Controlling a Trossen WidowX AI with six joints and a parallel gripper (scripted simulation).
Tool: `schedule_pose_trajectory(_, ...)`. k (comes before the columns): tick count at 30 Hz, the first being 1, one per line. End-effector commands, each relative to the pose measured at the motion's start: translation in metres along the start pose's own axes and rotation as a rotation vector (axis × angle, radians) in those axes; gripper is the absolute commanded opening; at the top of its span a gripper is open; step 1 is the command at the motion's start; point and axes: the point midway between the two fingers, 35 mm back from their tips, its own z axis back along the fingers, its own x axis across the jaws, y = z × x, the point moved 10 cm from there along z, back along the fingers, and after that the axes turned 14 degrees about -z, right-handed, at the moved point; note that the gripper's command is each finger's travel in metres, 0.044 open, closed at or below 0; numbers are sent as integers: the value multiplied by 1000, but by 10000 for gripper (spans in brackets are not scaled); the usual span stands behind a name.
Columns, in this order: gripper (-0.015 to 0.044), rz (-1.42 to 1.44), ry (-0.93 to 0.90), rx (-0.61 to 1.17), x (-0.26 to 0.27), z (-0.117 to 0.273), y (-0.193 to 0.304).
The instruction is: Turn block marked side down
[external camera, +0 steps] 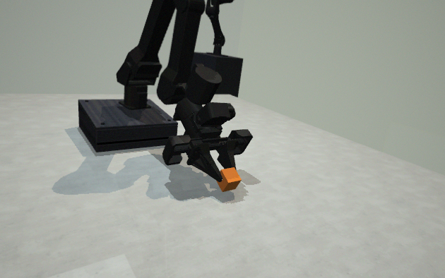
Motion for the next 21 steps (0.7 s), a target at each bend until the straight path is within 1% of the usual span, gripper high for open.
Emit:
schedule_pose_trajectory(1,26,5,8,5,-1,1,2)
schedule_pose_trajectory(16,420,5,8,5,-1,1,2)
schedule_pose_trajectory(17,440,5,8,5,-1,1,2)
schedule_pose_trajectory(21,440,5,8,5,-1,1,2)
